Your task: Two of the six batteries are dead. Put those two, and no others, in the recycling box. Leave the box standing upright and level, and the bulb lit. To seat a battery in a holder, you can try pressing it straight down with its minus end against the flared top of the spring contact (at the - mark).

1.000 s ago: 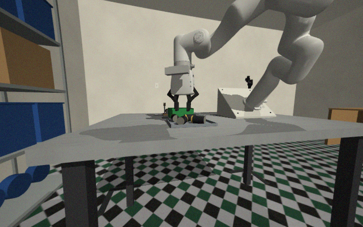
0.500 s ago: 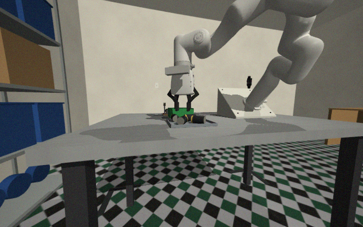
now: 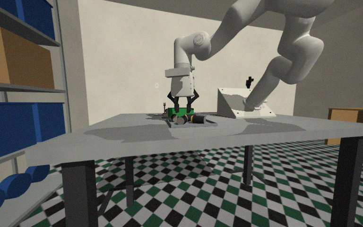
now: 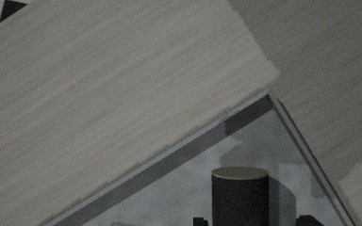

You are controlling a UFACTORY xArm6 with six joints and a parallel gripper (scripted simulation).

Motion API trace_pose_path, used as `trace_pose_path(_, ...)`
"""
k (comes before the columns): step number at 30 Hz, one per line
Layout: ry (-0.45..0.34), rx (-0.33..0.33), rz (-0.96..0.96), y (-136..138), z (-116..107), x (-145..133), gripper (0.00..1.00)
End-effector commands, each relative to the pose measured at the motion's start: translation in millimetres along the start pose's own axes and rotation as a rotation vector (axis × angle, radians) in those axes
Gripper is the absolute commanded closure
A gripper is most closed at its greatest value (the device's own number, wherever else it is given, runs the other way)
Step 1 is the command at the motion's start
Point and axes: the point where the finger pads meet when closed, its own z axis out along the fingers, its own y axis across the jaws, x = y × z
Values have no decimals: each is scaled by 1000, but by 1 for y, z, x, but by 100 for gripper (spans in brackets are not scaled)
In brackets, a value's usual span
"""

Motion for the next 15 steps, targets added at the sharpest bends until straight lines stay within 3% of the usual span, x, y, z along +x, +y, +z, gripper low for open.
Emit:
trace_pose_path(1,2,-4,-1,1,16,1,49)
trace_pose_path(15,2,-4,-1,1,29,1,49)
